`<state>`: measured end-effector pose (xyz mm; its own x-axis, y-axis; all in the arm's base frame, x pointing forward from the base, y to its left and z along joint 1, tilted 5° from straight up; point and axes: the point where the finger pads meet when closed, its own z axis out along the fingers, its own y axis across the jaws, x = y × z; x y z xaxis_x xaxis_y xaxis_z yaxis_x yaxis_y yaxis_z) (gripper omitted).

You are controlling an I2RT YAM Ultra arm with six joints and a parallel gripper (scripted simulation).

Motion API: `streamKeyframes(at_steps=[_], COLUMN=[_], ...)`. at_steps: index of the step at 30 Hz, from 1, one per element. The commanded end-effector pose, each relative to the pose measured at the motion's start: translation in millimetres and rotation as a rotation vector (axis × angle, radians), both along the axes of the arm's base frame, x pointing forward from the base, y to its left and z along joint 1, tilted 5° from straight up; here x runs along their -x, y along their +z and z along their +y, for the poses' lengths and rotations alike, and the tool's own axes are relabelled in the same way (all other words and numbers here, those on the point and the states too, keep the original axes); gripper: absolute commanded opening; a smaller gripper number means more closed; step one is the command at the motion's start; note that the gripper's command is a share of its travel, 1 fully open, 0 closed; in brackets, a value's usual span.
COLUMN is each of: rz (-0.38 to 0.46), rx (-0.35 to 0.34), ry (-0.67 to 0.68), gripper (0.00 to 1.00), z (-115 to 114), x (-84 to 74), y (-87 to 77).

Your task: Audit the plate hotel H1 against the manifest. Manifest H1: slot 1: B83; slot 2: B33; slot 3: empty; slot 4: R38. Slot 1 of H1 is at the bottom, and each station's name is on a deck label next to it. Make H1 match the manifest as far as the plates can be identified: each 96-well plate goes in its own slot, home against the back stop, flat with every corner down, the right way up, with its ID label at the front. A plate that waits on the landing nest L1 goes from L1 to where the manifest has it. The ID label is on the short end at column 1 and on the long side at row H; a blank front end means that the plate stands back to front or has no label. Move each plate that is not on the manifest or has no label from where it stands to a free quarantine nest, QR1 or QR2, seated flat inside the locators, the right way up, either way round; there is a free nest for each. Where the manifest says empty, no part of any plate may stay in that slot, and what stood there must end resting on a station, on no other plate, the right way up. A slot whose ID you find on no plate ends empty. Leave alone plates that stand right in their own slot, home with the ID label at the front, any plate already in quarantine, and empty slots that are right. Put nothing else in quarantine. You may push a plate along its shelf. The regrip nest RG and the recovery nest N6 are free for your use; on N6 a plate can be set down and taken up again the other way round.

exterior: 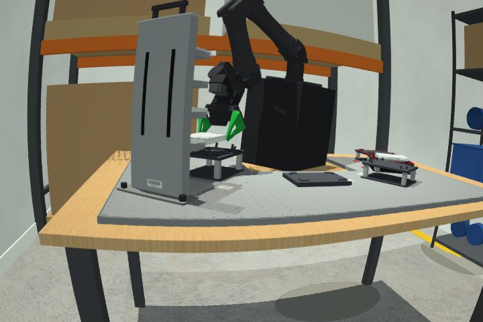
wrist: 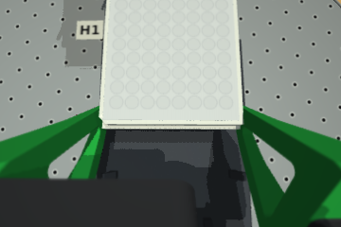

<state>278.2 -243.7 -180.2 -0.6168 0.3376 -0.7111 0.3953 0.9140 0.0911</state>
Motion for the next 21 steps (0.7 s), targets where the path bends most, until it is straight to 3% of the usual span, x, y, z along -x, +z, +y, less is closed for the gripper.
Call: streamKeyframes(at_steps=[1,13,18,21], rz=[-0.024,-0.012,-0.031,-0.013], rx=[0.019,0.002,0.029,0.002], ry=[0.005,0.005,0.005,0.005], gripper=[0.86,0.86,0.86,0.86], z=[-2.7,10.0,1.2,13.4], x=[1.1,19.8,16.2,26.7], y=[4.6,-0.6,3.3,-2.6])
